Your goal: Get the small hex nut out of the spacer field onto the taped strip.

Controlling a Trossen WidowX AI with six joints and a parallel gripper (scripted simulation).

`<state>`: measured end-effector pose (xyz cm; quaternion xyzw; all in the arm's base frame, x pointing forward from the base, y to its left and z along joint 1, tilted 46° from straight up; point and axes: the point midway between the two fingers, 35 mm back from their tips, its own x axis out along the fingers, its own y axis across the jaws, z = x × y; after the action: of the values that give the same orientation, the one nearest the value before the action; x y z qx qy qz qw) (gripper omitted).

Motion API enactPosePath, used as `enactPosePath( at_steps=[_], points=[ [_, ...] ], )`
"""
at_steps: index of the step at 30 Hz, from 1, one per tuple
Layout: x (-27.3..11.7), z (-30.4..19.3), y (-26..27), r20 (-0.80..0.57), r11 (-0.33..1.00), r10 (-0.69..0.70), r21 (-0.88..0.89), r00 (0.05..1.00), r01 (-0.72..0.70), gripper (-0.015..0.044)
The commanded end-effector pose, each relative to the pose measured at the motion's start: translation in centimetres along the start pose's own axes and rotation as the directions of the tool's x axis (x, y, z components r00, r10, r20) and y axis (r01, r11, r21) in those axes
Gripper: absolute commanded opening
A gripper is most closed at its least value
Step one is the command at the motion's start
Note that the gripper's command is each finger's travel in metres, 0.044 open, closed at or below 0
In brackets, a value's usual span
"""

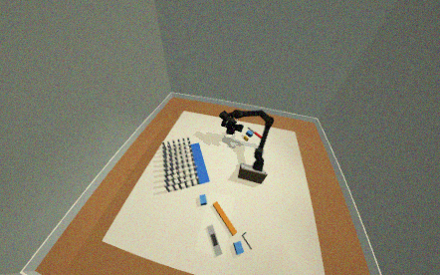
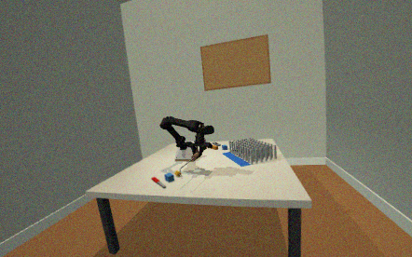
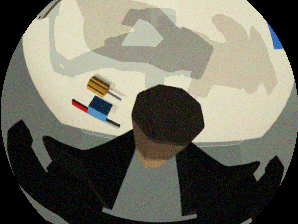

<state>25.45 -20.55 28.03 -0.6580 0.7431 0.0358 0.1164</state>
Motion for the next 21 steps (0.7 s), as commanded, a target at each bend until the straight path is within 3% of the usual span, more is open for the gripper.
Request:
enactPosePath(
  at_steps=[1, 21],
  points=[
    [0.23, 0.30, -0.02, 0.003, 1.000, 0.001, -0.007, 1.000, -0.001, 0.0000],
    [1.11, 1.01, -0.23, 0.011, 1.000, 0.003, -0.005, 1.000, -0.003, 0.0000]
  ],
)
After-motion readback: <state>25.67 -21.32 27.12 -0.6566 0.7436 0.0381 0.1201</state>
